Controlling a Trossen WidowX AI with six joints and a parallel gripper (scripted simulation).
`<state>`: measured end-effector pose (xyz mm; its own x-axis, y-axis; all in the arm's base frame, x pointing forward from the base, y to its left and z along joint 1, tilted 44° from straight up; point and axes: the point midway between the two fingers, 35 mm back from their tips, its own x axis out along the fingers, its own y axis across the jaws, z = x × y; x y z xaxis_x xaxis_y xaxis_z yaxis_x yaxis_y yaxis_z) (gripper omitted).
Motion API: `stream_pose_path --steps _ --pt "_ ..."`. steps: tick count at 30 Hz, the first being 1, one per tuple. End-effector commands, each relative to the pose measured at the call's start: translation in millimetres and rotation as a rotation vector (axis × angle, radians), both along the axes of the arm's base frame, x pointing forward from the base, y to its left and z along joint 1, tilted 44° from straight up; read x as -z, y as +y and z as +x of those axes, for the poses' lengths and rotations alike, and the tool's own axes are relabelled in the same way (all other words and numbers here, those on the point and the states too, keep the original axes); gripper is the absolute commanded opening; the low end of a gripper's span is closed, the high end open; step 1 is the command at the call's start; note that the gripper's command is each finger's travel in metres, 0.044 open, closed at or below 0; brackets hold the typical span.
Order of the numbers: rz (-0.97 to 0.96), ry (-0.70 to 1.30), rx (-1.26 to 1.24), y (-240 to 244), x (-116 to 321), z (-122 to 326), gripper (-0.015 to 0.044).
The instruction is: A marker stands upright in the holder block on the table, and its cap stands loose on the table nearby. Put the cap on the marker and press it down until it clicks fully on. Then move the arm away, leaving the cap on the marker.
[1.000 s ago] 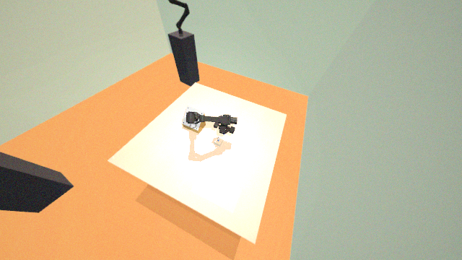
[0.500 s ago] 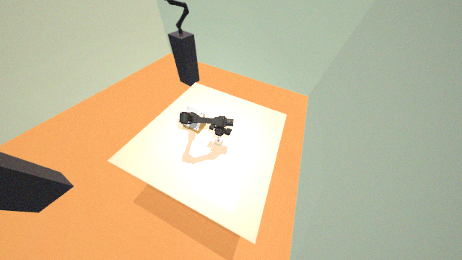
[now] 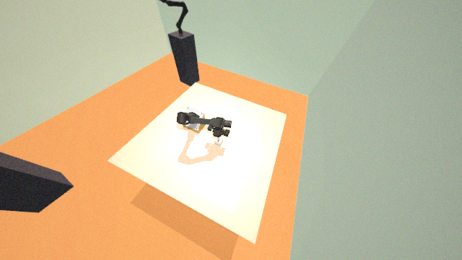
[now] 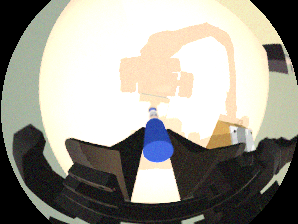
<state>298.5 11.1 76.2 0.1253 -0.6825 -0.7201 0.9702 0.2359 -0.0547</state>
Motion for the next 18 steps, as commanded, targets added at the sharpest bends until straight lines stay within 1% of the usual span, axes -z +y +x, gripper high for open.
stream_pose_path --steps 1,18 --pt "-0.004 0.001 -0.005 -2 2 0 0.0000" --pt "-0.004 0.000 -0.006 -21 22 5 0.0000"
